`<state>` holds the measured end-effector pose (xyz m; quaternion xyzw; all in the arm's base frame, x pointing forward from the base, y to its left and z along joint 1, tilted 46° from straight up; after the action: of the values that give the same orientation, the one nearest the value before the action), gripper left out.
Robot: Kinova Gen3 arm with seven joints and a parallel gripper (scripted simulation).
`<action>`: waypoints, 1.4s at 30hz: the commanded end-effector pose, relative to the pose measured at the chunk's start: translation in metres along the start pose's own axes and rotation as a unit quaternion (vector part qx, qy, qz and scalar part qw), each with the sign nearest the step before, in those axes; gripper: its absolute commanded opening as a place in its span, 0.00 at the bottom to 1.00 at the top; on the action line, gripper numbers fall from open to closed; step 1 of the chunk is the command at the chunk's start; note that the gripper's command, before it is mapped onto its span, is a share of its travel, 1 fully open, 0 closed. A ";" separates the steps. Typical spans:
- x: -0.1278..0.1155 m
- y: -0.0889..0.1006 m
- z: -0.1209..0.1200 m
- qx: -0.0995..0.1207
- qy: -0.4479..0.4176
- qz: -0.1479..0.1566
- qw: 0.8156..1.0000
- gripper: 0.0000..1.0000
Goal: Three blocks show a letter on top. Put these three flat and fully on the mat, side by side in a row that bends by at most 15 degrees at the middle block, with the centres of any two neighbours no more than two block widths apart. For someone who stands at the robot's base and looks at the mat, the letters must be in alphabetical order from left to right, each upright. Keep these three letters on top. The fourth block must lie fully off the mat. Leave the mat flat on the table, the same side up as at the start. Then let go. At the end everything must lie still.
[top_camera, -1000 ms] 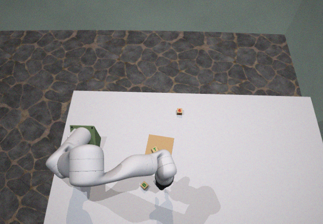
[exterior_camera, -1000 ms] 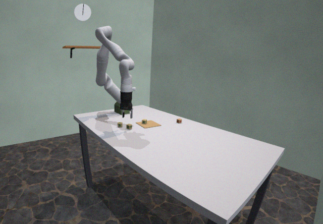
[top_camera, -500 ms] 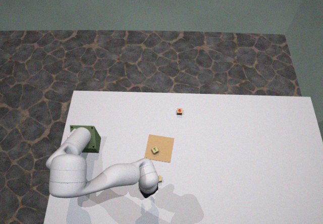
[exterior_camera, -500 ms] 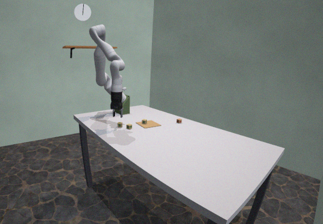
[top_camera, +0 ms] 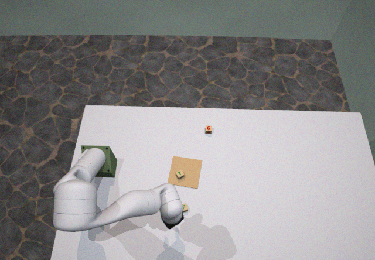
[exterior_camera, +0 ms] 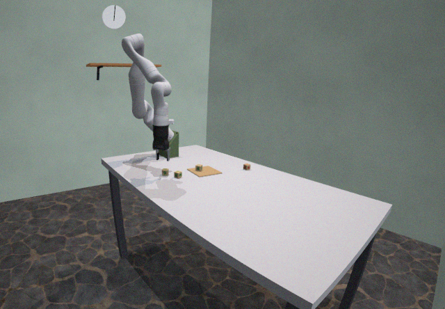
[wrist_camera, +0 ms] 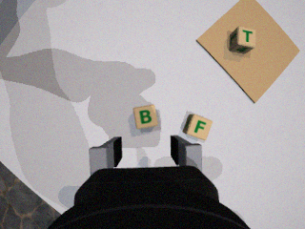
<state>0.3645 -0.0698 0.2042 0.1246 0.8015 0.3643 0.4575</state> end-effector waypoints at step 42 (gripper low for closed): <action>0.012 0.021 -0.001 -0.001 0.028 0.000 1.000 1.00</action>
<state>0.3573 -0.0658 0.2072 0.1248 0.8095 0.3593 0.4472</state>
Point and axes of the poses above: the point where the finger pads meet when closed, its own y axis back along the fingers, its own z axis across the jaws, x = y × z, the point moved 6 cm from there along y, back along the fingers, and after that the axes turned 13 degrees about -y, right-handed, at the moved point
